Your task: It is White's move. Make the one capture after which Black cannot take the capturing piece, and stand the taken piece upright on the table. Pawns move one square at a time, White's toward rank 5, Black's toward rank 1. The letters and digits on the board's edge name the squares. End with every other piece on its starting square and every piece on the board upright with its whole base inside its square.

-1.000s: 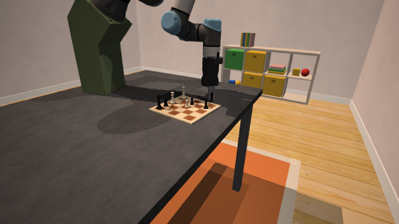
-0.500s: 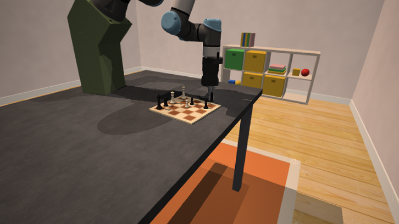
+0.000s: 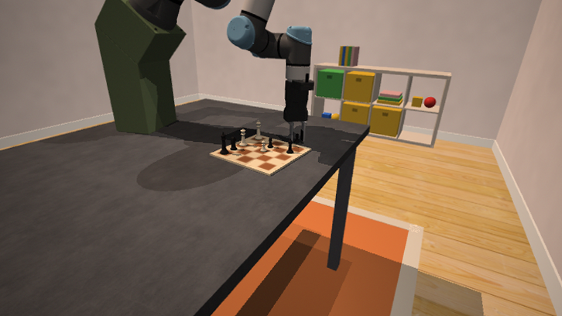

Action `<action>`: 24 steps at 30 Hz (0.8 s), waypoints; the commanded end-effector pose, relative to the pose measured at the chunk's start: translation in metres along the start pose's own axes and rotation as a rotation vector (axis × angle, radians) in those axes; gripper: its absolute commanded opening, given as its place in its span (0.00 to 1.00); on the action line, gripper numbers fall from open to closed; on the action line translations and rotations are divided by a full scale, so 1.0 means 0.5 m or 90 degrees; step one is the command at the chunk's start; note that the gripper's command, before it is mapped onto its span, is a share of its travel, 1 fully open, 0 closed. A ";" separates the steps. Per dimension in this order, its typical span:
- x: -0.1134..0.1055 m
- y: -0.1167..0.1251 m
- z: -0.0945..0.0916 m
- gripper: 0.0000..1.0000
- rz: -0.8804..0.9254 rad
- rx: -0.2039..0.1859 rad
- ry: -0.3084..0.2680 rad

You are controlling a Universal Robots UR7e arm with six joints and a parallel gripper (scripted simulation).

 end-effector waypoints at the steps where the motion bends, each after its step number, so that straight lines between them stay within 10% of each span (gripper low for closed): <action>1: 0.002 -0.003 0.001 0.68 -0.001 0.001 0.002; 24: 0.000 0.001 -0.074 0.68 0.000 0.000 0.001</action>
Point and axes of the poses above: the point where the finger pads meet when closed, its own z axis out along the fingers, its own y axis across the jaws, x = y × z, the point moved 7 cm from there along -z, back along the fingers, and after that the axes turned 15 degrees about -z, right-handed, at the moved point
